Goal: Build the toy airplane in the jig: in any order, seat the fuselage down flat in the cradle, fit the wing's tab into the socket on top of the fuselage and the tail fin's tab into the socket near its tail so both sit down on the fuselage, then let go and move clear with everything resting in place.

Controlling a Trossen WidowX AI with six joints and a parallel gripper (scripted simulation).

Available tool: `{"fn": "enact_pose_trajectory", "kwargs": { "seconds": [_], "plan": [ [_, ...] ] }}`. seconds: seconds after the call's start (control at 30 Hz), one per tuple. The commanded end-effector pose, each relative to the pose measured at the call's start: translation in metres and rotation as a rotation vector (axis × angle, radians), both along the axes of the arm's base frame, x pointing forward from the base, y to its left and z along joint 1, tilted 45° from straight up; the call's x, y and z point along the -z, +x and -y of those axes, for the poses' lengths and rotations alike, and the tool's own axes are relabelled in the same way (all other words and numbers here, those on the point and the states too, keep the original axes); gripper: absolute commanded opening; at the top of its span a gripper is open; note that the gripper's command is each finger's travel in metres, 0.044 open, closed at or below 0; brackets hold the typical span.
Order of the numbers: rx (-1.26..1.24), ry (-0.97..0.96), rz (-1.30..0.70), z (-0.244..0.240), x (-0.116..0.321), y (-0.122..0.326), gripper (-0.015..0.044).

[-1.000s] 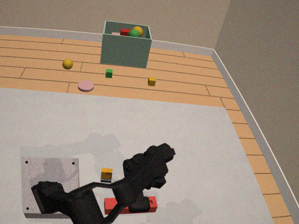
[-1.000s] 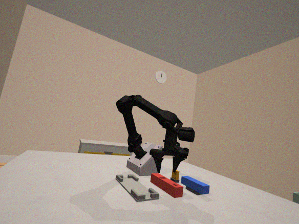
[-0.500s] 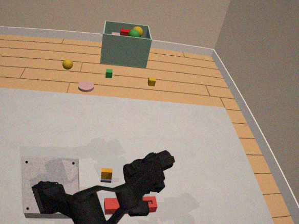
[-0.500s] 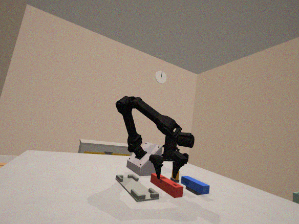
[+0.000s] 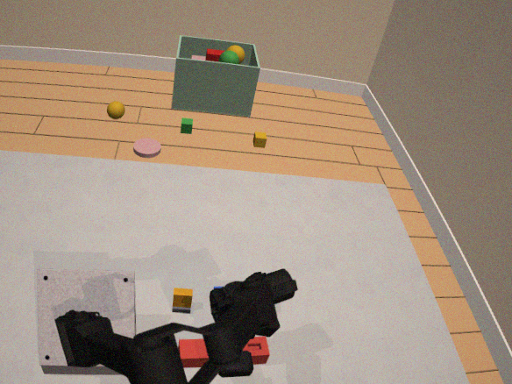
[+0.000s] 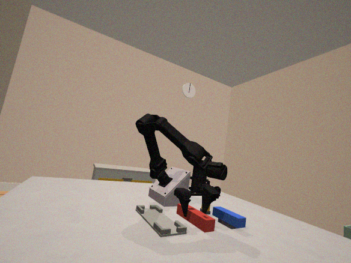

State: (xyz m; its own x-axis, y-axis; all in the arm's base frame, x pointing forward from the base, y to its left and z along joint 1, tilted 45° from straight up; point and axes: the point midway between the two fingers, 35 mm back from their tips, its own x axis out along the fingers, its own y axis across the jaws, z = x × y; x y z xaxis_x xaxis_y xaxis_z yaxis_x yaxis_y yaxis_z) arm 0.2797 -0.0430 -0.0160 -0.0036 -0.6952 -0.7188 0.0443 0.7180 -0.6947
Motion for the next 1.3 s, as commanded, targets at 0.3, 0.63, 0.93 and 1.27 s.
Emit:
{"fn": "enact_pose_trajectory", "kwargs": {
  "seconds": [0.3, 0.63, 0.93, 1.27],
  "plan": [
    [-0.004, -0.006, -0.009, 0.010, 0.009, -0.003, 0.0361],
    [-0.004, -0.006, -0.009, 0.010, 0.009, -0.003, 0.0177],
    [-0.026, 0.010, -0.001, 0.006, 0.009, 0.001, 0.0000],
    [-0.047, 0.031, 0.006, -0.010, -0.001, 0.008, 0.0000]
  ]
}}
